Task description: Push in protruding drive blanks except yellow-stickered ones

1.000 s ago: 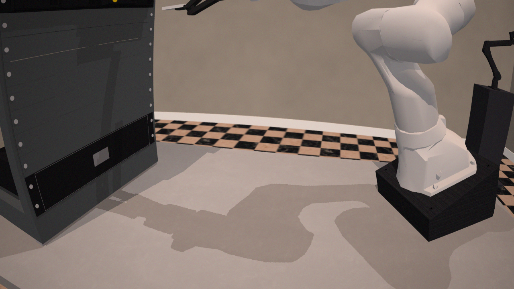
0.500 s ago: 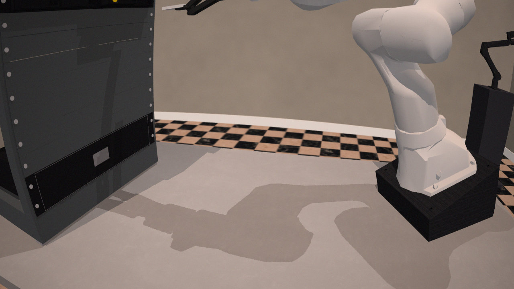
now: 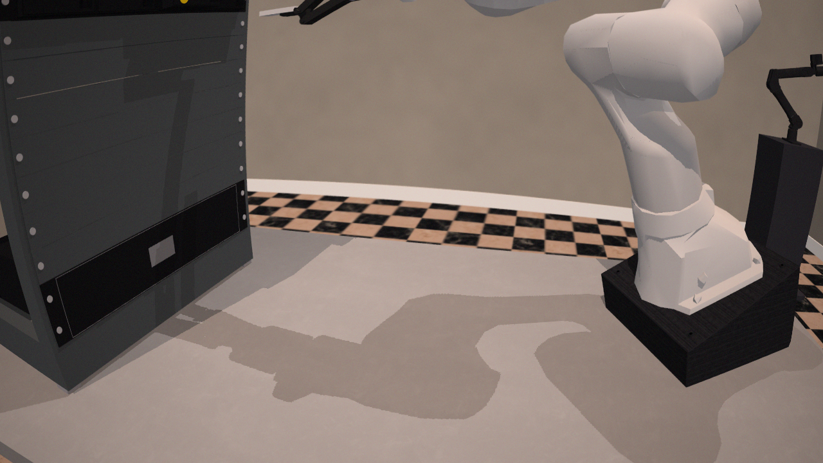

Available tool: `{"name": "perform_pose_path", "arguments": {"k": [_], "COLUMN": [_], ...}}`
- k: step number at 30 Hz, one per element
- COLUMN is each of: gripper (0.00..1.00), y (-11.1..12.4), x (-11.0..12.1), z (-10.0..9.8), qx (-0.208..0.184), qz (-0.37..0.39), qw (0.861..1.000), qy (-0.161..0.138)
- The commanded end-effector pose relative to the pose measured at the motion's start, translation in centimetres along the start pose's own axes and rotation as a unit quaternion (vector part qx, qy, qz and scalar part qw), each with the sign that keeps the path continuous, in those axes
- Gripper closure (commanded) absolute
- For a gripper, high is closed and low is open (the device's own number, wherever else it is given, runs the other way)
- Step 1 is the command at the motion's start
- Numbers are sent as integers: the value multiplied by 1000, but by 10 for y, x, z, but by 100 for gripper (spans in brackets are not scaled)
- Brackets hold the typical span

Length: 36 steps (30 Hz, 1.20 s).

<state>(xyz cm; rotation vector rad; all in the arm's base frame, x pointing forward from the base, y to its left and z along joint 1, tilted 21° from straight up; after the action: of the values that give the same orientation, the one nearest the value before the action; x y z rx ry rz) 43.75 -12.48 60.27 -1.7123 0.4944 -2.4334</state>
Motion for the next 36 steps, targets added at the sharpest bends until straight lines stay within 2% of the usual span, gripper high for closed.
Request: {"name": "perform_pose_path", "arguments": {"k": [1, 20, 21, 36], "gripper": [0, 0, 100, 100], "y": [0, 0, 0, 0], "x": [0, 0, 0, 0], "z": [0, 0, 0, 0], "qx": [0, 0, 0, 0], "qz": [-4, -4, -4, -4], "qw": [1000, 1000, 1000, 1000], "qy": [0, 0, 0, 0]}}
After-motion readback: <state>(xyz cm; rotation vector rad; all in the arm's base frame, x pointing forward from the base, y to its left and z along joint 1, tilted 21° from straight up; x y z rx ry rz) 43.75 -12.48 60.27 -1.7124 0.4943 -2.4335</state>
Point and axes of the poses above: the point where the finger pads meet when closed, its own z axis out along the fingers, its own x axis across the jaws, y = z × x, the point moved 1 cm from there along -z, back along the fingers, and after that the axes turned 9 degrees about z, right-handed, at the moved point
